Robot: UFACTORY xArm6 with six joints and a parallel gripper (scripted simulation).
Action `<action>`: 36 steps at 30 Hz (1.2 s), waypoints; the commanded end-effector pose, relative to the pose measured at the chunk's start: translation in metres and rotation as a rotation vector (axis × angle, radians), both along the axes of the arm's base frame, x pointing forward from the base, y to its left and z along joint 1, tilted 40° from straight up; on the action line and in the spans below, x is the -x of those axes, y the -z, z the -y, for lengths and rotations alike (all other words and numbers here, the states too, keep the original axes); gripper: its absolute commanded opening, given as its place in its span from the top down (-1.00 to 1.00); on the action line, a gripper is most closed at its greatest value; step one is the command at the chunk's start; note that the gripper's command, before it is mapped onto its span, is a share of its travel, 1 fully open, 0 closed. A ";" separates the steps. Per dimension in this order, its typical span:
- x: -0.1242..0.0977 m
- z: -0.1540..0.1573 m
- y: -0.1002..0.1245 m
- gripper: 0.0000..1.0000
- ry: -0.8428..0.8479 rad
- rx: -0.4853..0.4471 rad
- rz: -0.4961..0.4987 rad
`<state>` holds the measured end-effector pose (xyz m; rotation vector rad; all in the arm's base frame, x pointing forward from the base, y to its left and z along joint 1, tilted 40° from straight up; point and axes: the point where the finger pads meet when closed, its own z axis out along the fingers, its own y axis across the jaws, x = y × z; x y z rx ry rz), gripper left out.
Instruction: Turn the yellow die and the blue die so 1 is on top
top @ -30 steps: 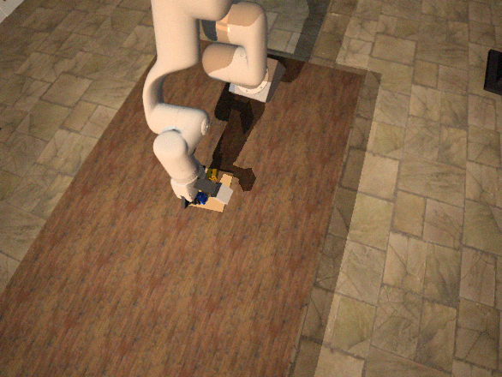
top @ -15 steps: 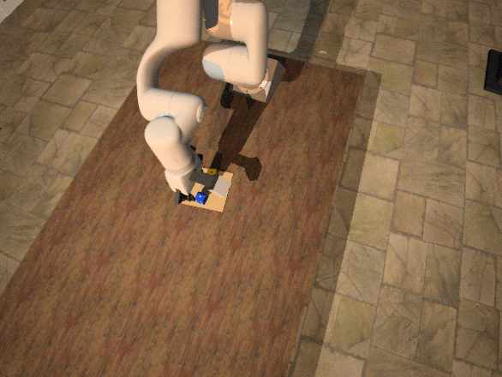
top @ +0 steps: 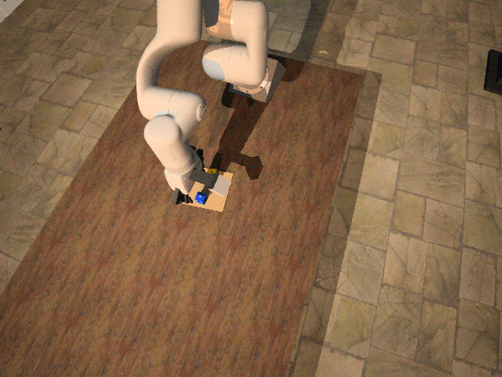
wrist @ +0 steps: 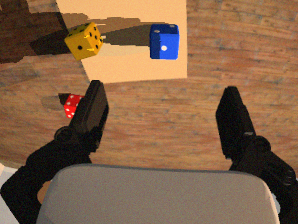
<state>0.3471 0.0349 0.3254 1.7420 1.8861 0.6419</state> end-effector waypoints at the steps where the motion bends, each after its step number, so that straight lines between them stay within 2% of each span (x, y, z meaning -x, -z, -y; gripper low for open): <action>1: 0.000 0.000 -0.002 -1.00 0.000 0.000 0.004; 11: 0.004 0.000 -0.007 -1.00 0.000 0.000 0.004; 25: 0.044 0.001 -0.054 -1.00 0.000 0.000 0.004; 36: 0.053 0.001 -0.066 -1.00 0.000 0.000 0.004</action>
